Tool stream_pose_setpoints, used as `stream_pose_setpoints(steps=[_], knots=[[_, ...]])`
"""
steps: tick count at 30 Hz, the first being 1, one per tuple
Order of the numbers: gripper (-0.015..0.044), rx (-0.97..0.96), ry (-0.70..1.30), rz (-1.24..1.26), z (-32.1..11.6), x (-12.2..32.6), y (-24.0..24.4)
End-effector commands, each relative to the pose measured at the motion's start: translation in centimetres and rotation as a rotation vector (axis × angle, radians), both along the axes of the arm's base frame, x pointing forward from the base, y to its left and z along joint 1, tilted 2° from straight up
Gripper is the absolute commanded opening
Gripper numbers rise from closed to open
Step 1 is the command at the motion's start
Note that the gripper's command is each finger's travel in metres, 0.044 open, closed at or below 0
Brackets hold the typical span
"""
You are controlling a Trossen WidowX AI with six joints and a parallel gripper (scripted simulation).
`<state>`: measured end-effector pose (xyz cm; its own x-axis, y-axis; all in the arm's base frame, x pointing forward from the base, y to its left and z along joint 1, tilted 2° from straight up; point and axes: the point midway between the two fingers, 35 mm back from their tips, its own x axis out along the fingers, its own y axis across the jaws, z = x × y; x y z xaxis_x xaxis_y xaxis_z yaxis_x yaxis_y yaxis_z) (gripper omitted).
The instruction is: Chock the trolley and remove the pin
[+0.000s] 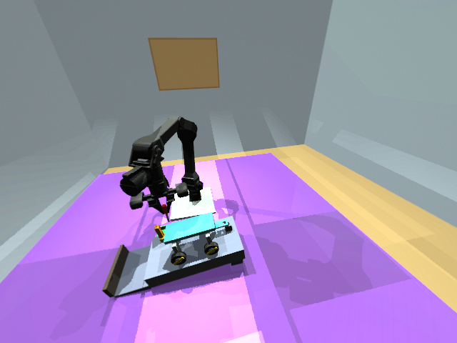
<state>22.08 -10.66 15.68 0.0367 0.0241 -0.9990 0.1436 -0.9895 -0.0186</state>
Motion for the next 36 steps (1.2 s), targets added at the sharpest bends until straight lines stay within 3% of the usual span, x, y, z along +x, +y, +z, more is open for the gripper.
stream_pose_setpoints(steps=[1,20,36], knots=[[0.0,-0.008,0.004,-0.024,-0.9,-1.1,-0.1],[0.0,-0.172,-0.015,-0.033,-4.0,-1.2,-0.9],[0.0,-0.182,-0.016,-0.033,-7.6,-1.0,-2.8]])
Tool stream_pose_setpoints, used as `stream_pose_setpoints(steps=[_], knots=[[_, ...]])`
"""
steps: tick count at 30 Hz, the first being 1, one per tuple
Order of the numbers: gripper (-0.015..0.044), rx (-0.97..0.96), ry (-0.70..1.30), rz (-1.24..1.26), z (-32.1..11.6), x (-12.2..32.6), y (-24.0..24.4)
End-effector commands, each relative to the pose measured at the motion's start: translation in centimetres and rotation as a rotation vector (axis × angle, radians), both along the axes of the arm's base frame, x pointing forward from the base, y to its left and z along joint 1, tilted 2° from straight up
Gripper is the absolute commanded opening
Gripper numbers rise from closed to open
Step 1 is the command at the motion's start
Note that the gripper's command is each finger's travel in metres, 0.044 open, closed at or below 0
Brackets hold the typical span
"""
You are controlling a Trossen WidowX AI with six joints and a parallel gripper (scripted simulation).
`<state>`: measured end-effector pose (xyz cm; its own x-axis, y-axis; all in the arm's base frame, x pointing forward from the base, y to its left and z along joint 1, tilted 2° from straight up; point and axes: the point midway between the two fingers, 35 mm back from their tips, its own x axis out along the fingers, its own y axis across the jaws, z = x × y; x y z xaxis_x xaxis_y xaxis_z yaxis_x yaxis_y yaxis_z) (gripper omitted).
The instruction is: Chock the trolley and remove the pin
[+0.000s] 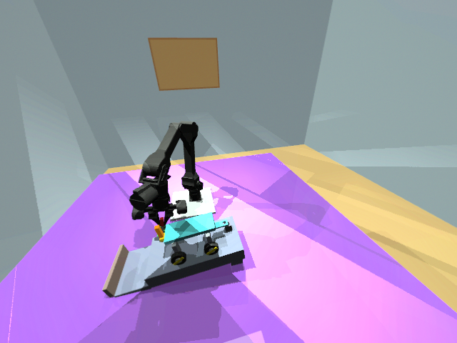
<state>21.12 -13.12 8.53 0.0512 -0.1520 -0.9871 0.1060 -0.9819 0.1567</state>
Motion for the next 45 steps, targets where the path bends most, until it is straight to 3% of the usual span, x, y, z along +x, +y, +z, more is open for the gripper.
stream_pose_setpoints(steps=[1,9,45], knots=[[0.0,-0.007,0.001,0.003,-0.5,0.0,-0.3],[0.019,-0.006,0.001,0.003,-0.5,-0.1,0.1],[0.019,-0.004,0.001,0.003,-1.4,-0.1,2.3]])
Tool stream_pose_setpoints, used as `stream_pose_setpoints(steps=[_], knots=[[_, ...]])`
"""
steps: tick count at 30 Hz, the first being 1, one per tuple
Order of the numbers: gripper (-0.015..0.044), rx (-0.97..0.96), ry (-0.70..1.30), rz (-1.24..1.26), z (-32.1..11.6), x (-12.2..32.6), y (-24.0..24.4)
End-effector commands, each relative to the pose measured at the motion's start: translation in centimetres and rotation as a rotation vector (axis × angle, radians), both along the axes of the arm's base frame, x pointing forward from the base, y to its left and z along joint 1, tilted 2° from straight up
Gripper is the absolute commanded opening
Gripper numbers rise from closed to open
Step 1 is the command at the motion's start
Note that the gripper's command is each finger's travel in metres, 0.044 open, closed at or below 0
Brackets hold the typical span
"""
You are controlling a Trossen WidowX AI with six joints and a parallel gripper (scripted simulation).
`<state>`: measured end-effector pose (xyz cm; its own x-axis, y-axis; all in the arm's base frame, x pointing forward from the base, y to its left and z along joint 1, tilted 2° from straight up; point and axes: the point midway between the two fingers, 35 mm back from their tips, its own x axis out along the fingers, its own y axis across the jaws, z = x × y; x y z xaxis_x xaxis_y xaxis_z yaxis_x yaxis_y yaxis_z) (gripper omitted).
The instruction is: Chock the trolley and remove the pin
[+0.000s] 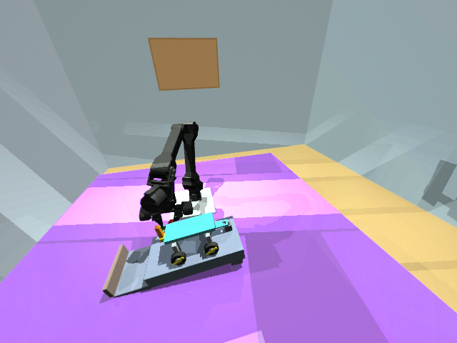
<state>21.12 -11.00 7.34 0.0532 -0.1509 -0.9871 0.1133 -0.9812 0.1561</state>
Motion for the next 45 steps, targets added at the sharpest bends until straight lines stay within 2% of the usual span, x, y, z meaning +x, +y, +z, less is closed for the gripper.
stream_pose_setpoints(steps=[1,45], knots=[[0.019,-0.004,0.002,-0.004,-0.2,-0.1,0.2],[0.019,-0.002,0.002,-0.004,-1.9,-0.4,2.2]])
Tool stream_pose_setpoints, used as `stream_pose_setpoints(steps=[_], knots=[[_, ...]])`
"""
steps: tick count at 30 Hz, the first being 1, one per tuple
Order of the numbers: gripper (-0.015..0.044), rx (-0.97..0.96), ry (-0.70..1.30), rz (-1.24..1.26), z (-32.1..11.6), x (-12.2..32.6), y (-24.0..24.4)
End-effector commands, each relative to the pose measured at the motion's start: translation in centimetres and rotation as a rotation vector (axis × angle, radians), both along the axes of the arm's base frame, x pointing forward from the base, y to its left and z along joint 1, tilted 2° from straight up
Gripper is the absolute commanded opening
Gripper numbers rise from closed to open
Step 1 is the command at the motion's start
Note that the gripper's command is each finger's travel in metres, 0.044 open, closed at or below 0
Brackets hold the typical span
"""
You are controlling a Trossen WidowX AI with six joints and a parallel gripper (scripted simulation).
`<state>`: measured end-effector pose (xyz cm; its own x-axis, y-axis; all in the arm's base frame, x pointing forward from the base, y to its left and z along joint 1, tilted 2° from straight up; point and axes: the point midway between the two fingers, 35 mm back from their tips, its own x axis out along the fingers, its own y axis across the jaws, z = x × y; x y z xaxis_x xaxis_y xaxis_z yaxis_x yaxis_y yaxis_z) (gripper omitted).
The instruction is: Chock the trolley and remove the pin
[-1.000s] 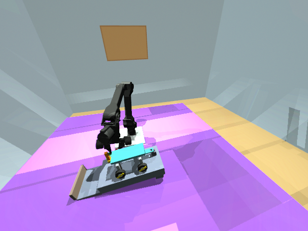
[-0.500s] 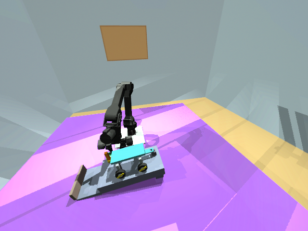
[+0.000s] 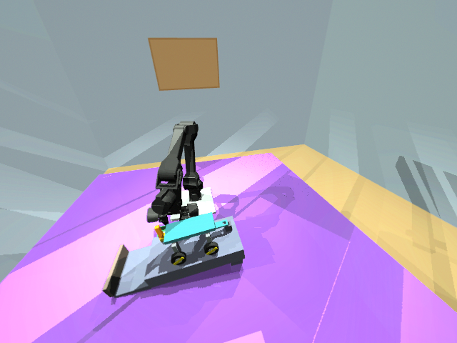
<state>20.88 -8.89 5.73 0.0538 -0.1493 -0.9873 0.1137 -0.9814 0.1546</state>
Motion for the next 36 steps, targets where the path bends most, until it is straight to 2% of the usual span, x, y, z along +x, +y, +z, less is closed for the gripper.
stream_pose_setpoints(steps=[1,6,13,20,24,36], knots=[[0.0216,0.0,0.0,0.0,0.0,0.0,0.0],[0.034,0.0,0.0,0.0,0.0,0.0,0.0],[0.034,0.0,0.0,0.0,0.1,0.0,0.0],[0.034,-0.004,0.003,-0.005,2.5,-0.3,0.1],[0.044,-0.004,0.003,-0.005,3.5,-0.3,0.1],[0.044,-0.004,0.003,-0.005,6.5,-0.5,0.1]])
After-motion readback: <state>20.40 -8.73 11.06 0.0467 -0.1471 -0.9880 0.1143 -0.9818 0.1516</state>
